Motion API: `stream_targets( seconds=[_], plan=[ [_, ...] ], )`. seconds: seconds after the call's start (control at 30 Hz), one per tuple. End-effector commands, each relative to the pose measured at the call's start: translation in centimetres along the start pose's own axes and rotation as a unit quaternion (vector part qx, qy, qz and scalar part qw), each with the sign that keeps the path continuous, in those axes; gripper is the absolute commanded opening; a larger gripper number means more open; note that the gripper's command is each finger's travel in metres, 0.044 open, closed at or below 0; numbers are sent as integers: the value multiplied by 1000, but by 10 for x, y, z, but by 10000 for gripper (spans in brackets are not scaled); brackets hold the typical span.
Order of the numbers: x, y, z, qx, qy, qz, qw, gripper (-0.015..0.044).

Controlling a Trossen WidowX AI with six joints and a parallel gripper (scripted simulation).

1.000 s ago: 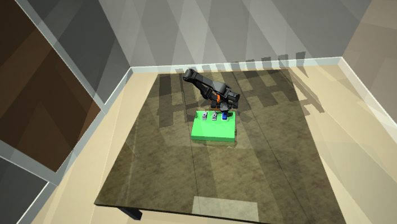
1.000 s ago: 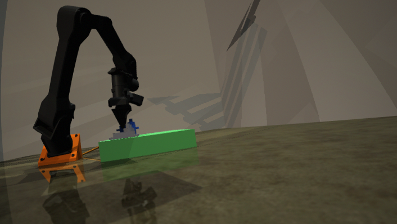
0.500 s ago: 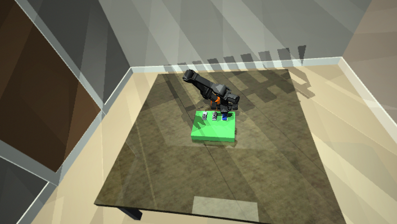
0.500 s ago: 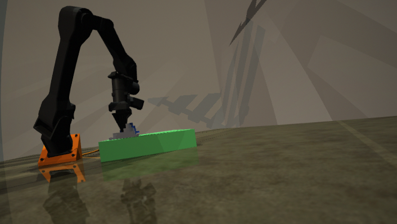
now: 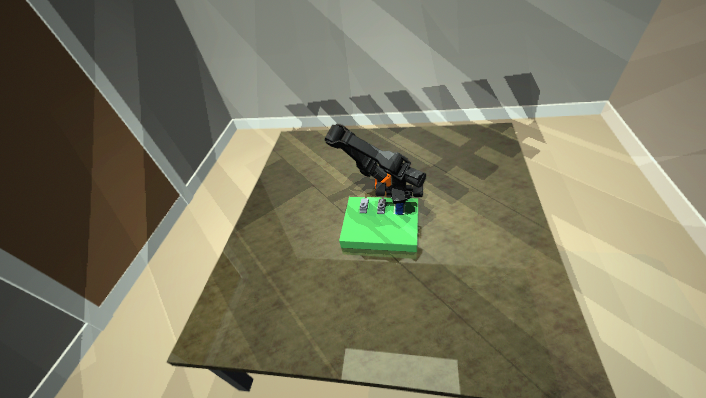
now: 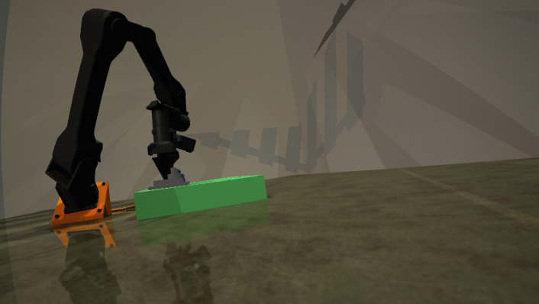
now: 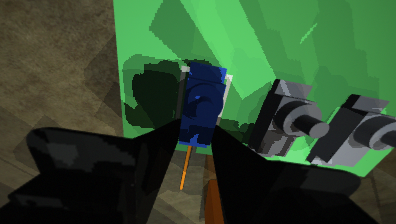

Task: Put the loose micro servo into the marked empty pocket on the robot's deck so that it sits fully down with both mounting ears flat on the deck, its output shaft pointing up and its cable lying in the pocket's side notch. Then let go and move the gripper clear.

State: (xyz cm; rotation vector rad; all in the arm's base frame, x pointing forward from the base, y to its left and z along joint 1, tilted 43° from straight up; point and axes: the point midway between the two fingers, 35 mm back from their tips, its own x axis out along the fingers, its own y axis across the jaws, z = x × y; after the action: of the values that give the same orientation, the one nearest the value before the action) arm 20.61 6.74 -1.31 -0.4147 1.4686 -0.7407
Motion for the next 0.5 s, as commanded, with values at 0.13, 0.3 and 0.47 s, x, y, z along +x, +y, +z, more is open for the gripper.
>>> stream_targets(
  seconds=[0.13, 0.3, 0.47],
  plan=[
    [-6, 0, 0, -3, 0, -1, 1000, 187],
    [-35, -2, -2, -3, 0, -1, 1000, 187],
    [-36, 2, 3, -8, -3, 0, 1000, 240]
  ],
)
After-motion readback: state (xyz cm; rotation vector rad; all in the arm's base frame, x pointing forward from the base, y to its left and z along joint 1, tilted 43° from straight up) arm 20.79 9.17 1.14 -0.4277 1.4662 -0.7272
